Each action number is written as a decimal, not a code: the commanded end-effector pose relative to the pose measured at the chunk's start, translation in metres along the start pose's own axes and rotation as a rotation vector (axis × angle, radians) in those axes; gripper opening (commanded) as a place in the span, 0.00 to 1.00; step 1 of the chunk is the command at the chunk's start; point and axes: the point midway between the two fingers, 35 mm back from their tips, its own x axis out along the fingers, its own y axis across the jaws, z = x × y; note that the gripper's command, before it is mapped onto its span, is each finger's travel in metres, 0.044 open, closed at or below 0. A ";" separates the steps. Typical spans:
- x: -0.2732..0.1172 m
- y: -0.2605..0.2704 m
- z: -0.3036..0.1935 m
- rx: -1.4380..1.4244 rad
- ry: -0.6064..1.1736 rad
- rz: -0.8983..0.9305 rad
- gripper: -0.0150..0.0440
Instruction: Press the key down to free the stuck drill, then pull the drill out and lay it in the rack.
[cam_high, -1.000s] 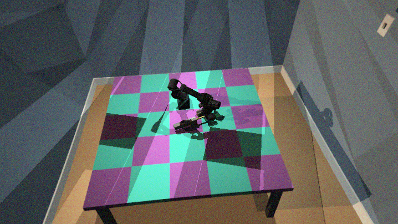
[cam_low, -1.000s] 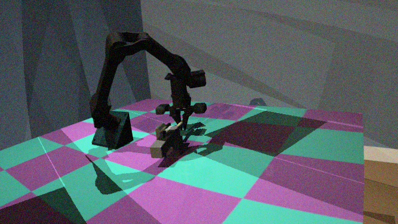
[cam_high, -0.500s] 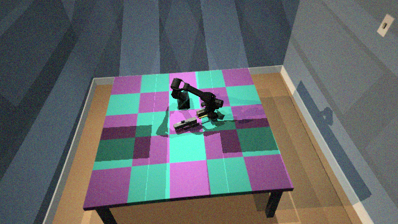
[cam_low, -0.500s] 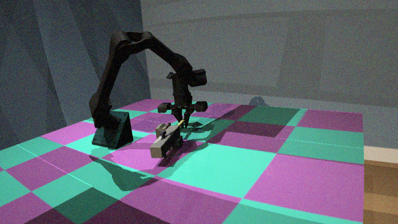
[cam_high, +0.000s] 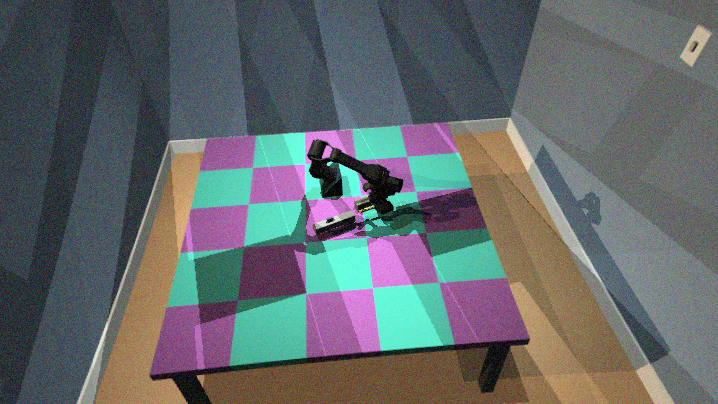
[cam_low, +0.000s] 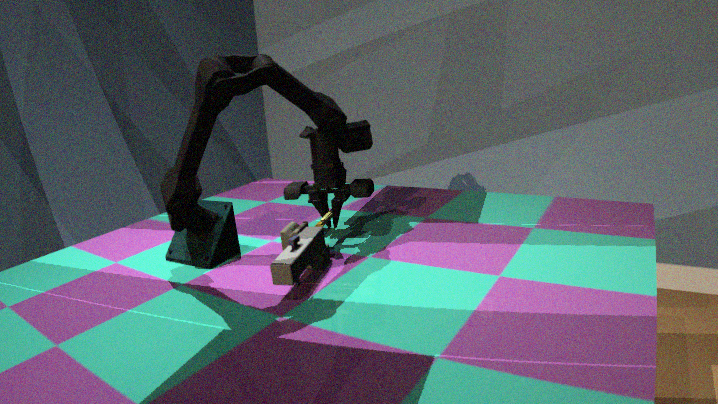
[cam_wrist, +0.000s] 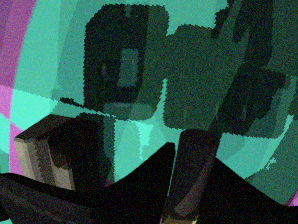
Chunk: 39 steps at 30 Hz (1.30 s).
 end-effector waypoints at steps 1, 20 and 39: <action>-0.003 0.000 0.000 0.005 -0.004 0.002 0.25; -0.015 0.000 -0.002 0.005 -0.005 0.002 0.25; -0.026 0.001 -0.002 0.005 -0.005 0.002 0.25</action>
